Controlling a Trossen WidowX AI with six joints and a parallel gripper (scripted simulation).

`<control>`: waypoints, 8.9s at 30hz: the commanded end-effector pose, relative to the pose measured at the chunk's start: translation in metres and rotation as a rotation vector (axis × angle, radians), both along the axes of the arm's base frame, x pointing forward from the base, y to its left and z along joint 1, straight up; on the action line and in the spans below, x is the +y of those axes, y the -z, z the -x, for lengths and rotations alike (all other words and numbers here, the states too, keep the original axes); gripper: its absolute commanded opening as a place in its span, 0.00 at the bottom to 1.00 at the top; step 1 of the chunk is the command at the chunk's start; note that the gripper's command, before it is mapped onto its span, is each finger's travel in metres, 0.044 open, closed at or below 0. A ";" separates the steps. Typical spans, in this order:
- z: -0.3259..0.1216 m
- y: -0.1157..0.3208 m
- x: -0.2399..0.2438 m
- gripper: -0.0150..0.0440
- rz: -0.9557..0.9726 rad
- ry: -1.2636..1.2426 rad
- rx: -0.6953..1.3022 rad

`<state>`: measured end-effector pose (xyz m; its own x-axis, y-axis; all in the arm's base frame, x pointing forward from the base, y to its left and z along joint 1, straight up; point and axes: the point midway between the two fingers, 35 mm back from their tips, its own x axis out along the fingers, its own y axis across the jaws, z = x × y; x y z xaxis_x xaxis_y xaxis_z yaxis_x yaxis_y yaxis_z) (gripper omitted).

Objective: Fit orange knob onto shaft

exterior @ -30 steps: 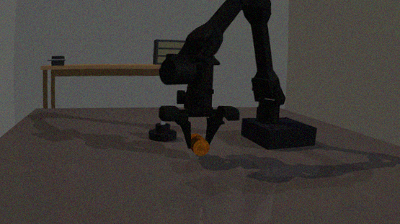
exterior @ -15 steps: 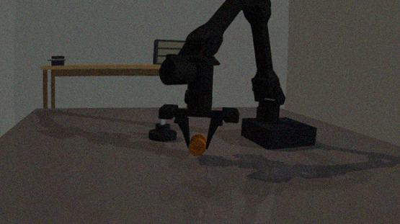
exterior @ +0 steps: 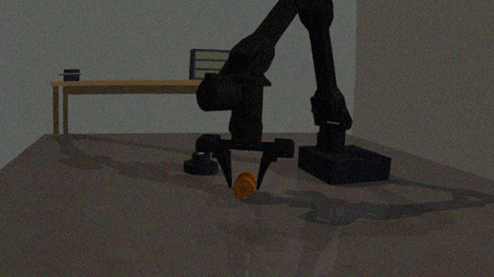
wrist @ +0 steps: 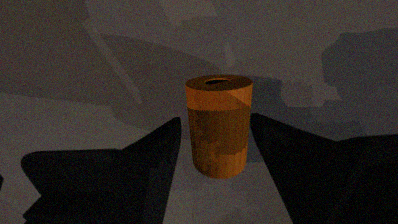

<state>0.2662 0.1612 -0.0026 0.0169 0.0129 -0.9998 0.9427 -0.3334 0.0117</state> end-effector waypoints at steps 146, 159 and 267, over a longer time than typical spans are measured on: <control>-0.003 0.002 0.014 0.96 0.058 -3.130 -0.044; -0.003 0.002 0.014 0.66 0.058 -3.130 -0.044; 0.025 -0.006 -0.061 0.69 0.626 -2.529 -1.737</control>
<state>0.2409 0.0995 0.0030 0.3162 0.8922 -0.3223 -0.9423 0.3347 0.0021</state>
